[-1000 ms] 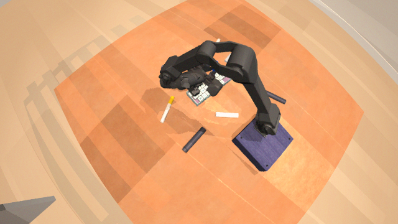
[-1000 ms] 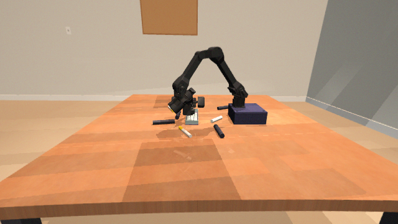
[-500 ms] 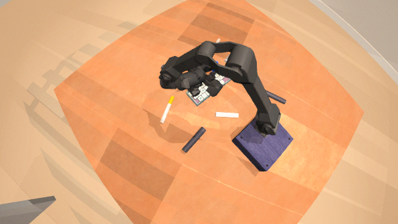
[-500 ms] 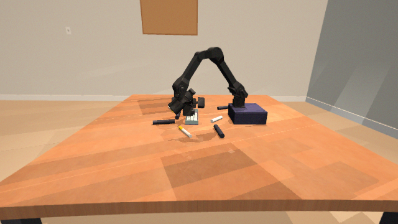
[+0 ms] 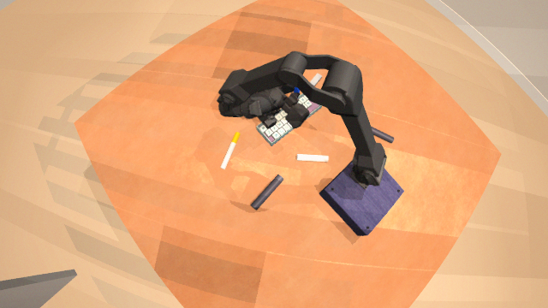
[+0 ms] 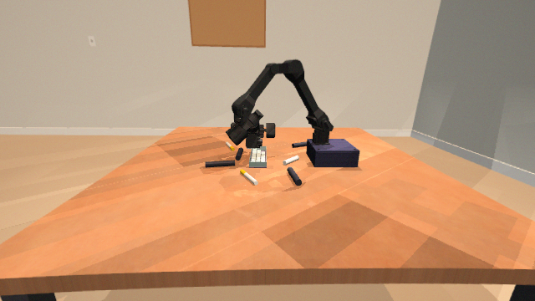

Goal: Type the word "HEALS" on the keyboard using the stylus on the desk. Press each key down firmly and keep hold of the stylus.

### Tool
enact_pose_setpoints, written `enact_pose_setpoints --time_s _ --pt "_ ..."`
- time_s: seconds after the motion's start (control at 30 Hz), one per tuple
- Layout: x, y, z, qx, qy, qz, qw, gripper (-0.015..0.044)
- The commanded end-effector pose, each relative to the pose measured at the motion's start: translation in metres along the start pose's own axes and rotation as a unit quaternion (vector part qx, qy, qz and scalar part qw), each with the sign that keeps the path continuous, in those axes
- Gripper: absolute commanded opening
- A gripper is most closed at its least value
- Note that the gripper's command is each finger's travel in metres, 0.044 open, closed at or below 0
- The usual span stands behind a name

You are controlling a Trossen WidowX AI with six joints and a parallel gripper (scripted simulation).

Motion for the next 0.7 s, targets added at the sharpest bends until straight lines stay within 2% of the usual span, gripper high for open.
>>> enact_pose_setpoints --time_s 0.0,0.47,0.67 --pt "-0.001 -0.006 -0.004 0.000 -0.002 0.003 1.000 0.0081" --pt "0.031 -0.003 -0.022 -0.014 -0.130 -0.078 0.988 0.0000" --pt "0.047 -0.004 -0.030 -0.010 -0.190 -0.112 0.975 0.0000"
Point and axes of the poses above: the point midway between the two fingers, 35 mm back from their tips, its own z axis out along the fingers, its own x axis across the jaws, y = z × x, the point moved 10 cm from there along -z, back along the fingers, and after that the axes turned 1 degree about z, right-handed, at the moved point
